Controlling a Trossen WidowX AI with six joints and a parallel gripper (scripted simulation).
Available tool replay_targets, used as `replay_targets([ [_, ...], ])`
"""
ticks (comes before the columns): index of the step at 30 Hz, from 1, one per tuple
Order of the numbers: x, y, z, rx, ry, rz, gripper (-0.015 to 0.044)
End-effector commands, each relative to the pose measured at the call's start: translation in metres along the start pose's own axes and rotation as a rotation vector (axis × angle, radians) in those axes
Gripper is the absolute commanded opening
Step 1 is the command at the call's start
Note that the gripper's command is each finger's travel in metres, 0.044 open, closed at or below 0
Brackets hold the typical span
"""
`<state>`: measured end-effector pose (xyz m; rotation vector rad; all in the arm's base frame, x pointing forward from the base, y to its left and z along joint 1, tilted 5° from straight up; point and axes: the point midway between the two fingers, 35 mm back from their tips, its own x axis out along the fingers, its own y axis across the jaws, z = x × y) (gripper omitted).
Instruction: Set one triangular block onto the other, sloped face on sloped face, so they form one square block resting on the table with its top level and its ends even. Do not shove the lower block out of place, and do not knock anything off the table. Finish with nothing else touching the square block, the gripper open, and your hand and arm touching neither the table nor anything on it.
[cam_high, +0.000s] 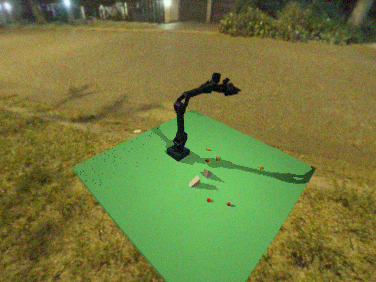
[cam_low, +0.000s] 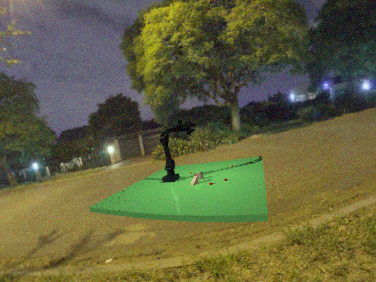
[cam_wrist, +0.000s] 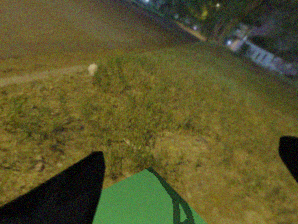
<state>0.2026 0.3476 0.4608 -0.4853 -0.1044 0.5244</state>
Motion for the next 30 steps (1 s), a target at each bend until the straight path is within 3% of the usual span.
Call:
replay_targets([
  [1, 0.043, -0.014, -0.059, 0.125, 0.169, -0.057, 0.044],
  [8, 0.083, -0.054, -0.149, 0.354, 0.4, -0.195, 0.044],
  [15, 0.095, -0.102, -0.239, 0.566, 0.603, -0.354, 0.044],
  [19, 0.094, -0.118, -0.271, 0.664, 0.673, -0.431, 0.044],
  [30, 0.042, -0.183, -0.419, 1.194, 0.955, -0.974, 0.044],
])
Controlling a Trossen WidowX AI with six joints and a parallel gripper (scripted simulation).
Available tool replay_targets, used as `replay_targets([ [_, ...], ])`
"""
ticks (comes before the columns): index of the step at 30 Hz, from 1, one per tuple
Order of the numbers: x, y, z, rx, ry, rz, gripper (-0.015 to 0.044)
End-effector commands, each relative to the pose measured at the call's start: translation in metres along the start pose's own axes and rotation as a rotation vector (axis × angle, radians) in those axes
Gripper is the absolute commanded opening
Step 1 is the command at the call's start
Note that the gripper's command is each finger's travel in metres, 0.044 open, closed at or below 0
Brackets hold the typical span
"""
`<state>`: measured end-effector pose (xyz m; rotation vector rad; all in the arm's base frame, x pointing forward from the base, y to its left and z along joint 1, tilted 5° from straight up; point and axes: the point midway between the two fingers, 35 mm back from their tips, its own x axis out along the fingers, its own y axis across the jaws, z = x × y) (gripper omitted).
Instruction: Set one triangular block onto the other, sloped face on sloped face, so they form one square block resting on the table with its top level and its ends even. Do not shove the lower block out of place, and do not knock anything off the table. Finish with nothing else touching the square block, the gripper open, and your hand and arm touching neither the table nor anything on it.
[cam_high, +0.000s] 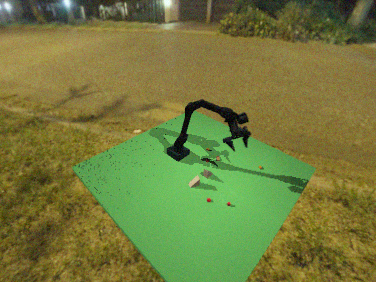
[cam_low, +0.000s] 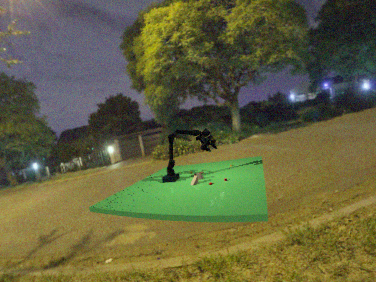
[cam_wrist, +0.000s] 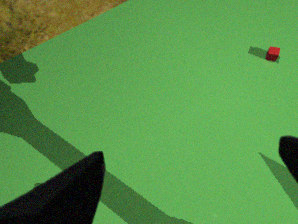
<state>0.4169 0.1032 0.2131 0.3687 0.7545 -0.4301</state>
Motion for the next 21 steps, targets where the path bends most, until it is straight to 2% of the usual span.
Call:
replay_targets([
  [1, 0.043, -0.061, -0.005, 0.281, 0.102, -0.202, 0.044],
  [9, 0.08, -0.159, -0.018, 0.757, 0.186, -0.542, 0.044],
  [17, 0.088, -0.253, -0.044, 1.25, 0.191, -0.937, 0.044],
  [21, 0.087, -0.261, -0.047, 1.294, 0.188, -0.977, 0.044],
])
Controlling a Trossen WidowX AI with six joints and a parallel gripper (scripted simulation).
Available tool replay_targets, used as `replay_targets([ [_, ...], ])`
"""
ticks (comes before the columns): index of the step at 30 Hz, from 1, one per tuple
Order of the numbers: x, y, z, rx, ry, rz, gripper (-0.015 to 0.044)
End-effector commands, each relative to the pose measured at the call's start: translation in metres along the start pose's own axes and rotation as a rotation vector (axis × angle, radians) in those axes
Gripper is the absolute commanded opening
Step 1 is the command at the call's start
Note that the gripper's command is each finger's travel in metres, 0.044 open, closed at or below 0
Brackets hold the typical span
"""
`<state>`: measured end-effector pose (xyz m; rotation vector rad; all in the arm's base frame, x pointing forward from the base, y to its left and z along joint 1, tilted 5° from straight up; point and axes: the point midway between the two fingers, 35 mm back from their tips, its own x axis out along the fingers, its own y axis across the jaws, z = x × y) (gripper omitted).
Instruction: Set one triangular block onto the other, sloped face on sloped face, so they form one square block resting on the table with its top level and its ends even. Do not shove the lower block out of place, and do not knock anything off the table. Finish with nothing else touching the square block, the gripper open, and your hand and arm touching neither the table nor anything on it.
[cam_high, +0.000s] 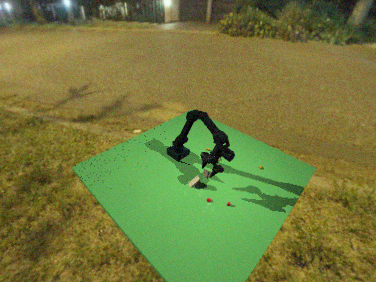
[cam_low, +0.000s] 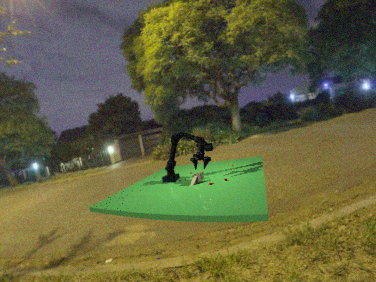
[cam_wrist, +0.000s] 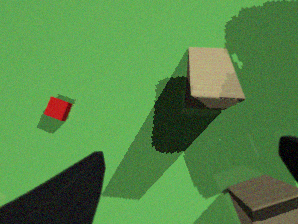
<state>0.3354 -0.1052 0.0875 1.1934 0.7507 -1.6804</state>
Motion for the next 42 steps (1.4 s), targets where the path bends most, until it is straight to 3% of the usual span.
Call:
replay_targets([
  [1, 0.018, -0.013, 0.014, 0.136, -0.006, -0.106, 0.044],
  [42, 0.07, -0.019, 0.012, 0.136, -0.007, -0.106, 0.044],
])
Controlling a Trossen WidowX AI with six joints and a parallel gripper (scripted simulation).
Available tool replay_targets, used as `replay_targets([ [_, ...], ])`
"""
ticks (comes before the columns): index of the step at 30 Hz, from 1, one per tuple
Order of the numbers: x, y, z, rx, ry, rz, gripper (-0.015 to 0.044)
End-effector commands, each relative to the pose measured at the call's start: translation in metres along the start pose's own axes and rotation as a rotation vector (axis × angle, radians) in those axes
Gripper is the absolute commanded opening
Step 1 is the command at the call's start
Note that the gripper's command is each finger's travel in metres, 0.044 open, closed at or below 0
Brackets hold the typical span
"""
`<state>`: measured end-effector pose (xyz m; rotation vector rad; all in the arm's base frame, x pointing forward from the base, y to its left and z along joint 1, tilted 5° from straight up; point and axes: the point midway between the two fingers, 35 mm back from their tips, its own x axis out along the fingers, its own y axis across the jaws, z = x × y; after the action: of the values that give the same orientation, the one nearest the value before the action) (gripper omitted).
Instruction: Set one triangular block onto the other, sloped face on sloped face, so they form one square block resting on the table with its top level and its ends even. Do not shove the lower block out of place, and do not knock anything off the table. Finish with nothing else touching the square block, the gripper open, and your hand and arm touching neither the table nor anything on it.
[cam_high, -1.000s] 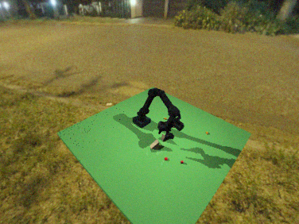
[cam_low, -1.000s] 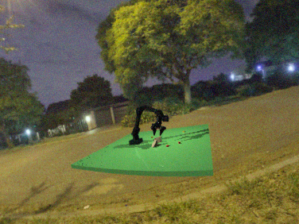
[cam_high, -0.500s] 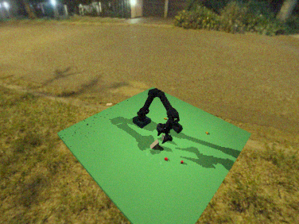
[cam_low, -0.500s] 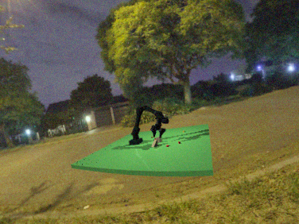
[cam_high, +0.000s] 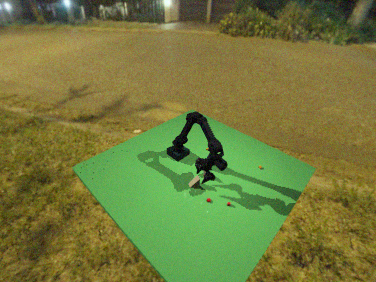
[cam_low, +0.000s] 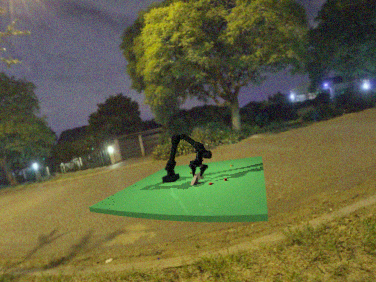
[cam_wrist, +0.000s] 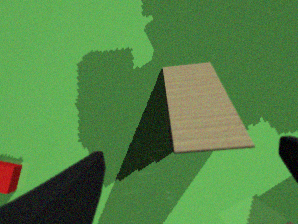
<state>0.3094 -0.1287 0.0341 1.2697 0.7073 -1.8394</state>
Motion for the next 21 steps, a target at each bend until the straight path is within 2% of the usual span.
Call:
replay_targets([
  [1, 0.011, -0.003, 0.0, -0.005, -0.006, -0.009, 0.044],
  [21, 0.043, -0.009, 0.001, -0.006, -0.007, -0.01, 0.044],
])
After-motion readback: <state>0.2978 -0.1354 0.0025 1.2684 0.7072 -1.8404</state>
